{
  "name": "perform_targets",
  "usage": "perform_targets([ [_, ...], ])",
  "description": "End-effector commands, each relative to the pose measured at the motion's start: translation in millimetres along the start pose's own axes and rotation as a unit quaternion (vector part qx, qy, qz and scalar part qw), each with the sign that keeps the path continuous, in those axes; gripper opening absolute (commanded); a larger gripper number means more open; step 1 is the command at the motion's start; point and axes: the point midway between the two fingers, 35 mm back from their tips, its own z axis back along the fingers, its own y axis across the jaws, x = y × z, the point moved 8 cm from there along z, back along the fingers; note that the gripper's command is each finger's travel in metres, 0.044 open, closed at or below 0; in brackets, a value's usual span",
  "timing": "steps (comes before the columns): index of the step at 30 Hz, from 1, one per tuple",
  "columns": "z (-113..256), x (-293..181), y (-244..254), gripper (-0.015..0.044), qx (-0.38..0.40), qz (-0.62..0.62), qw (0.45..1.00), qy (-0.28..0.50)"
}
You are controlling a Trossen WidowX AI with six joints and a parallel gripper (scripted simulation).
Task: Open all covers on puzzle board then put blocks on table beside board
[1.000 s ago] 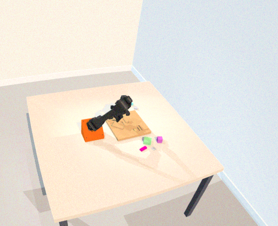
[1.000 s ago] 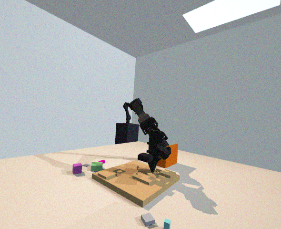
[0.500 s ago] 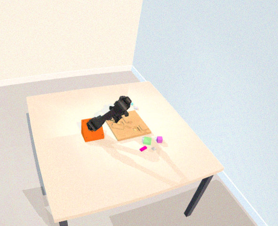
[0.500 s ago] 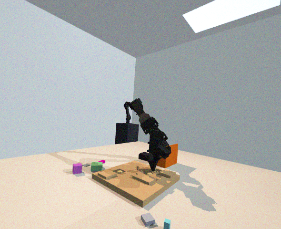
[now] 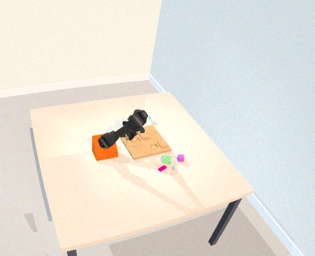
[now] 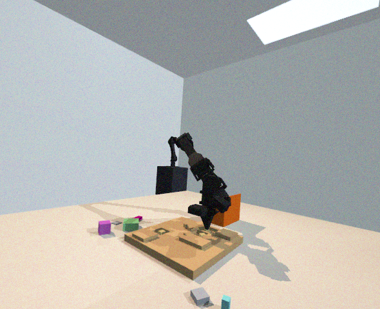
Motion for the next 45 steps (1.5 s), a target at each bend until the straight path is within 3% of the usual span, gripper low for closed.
perform_targets([
  [1,-1.2,-4.1,5.7,0.0,0.003,-0.001,1.0,0.0],
  [29,-1.2,-28.6,24.6,0.0,0.004,-0.001,1.0,0.001],
  [45,17.5,-27.4,22.9,0.0,0.003,0.0,1.0,-0.001],
])
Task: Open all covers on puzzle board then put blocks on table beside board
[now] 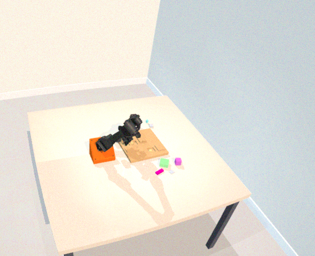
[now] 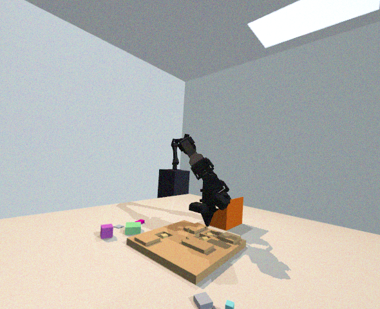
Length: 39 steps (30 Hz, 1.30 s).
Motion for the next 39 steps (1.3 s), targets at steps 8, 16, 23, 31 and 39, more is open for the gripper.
perform_targets([
  [8,15.1,0.2,-1.4,0.0,-0.001,-0.005,1.0,-0.003],
  [16,25.4,0.3,-1.1,0.0,-0.001,-0.005,1.0,-0.003],
  [23,34.5,0.1,-0.5,0.0,-0.001,-0.005,1.0,-0.003],
  [31,37.2,13.3,-21.2,0.0,0.0,-0.268,0.963,-0.002],
  [39,43.0,37.5,-52.0,0.0,0.003,-0.62,0.785,-0.009],
])
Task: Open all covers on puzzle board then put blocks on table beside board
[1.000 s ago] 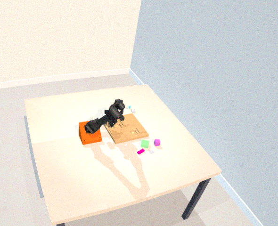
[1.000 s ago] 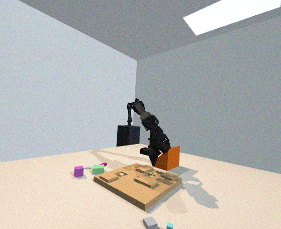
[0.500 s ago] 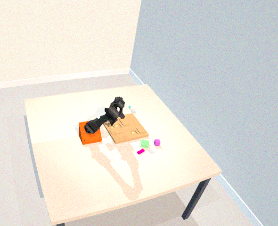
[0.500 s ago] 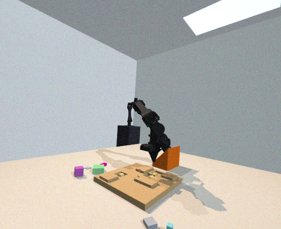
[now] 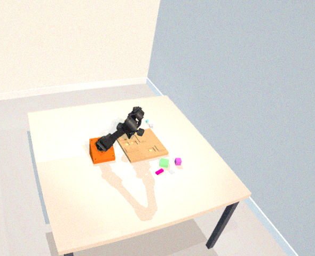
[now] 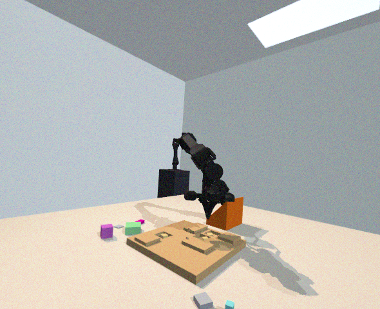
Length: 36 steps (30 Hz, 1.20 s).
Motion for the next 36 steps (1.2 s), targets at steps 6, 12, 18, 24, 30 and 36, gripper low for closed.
perform_targets([
  [6,4.8,57.6,-7.2,0.0,0.006,-0.537,0.844,0.001],
  [12,5.5,72.2,-9.4,0.0,0.006,-0.675,0.738,0.002],
  [18,6.2,87.1,-11.3,0.0,0.003,-0.792,0.61,0.003],
  [24,6.4,100.1,-12.5,0.0,0.001,-0.886,0.465,0.003],
  [30,6.3,107.7,-13.0,0.0,-0.001,-0.934,0.357,0.002],
  [36,6.3,107.7,-13.0,0.0,-0.001,-0.934,0.357,0.002],
])
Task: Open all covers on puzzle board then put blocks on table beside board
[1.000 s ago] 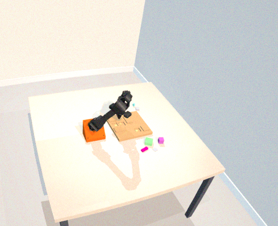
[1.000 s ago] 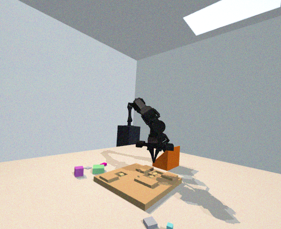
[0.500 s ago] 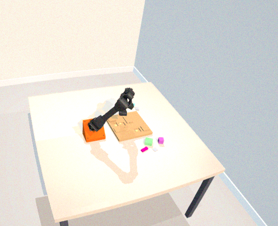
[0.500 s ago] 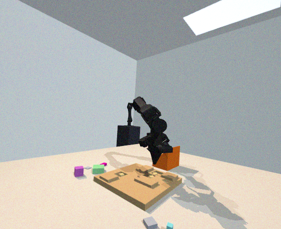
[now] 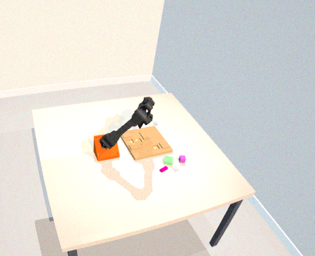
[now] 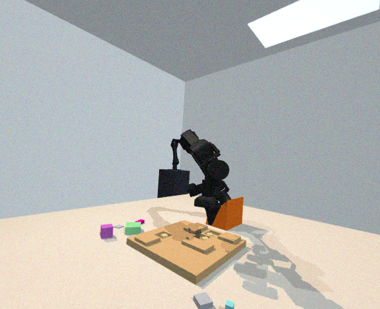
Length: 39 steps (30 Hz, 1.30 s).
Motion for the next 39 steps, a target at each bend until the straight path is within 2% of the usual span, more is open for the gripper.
perform_targets([
  [1,-4.0,-9.3,11.7,0.0,-0.009,-0.155,0.988,-0.001],
  [39,-11.5,-9.4,12.1,0.0,-0.009,-0.155,0.988,-0.001],
])
